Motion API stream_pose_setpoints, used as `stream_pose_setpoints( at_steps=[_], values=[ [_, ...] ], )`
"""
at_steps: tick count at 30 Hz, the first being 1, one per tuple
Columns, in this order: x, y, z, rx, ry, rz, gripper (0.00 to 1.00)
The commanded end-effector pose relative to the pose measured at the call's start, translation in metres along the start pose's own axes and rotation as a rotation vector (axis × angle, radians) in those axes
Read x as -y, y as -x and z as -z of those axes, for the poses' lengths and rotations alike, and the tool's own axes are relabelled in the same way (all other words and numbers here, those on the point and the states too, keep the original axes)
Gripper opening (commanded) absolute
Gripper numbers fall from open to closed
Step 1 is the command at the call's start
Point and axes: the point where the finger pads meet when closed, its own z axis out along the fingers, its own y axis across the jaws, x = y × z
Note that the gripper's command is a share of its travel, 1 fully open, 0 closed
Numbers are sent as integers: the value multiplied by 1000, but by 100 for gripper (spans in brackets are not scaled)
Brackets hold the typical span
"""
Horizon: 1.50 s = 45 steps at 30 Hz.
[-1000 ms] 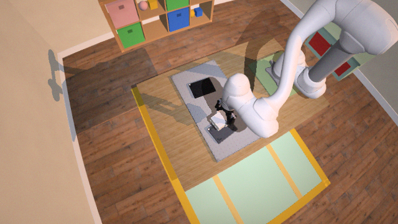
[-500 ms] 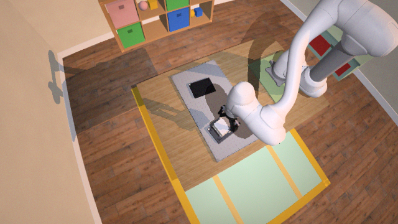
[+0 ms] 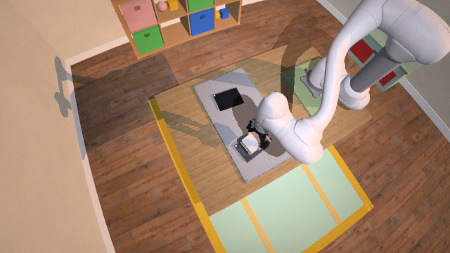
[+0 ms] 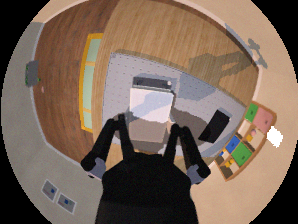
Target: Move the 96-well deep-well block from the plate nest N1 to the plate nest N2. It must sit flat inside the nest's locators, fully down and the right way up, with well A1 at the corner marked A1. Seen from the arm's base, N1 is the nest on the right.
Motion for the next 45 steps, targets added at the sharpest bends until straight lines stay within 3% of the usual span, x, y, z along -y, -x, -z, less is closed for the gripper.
stream_pose_setpoints(
  at_steps=[1, 18, 45],
  values=[
    [0, 0, 0, 0, 0, 0, 0],
    [0, 0, 0, 0, 0, 0, 0],
    [-1, 0, -42, 0, 0, 0, 0]
  ],
)
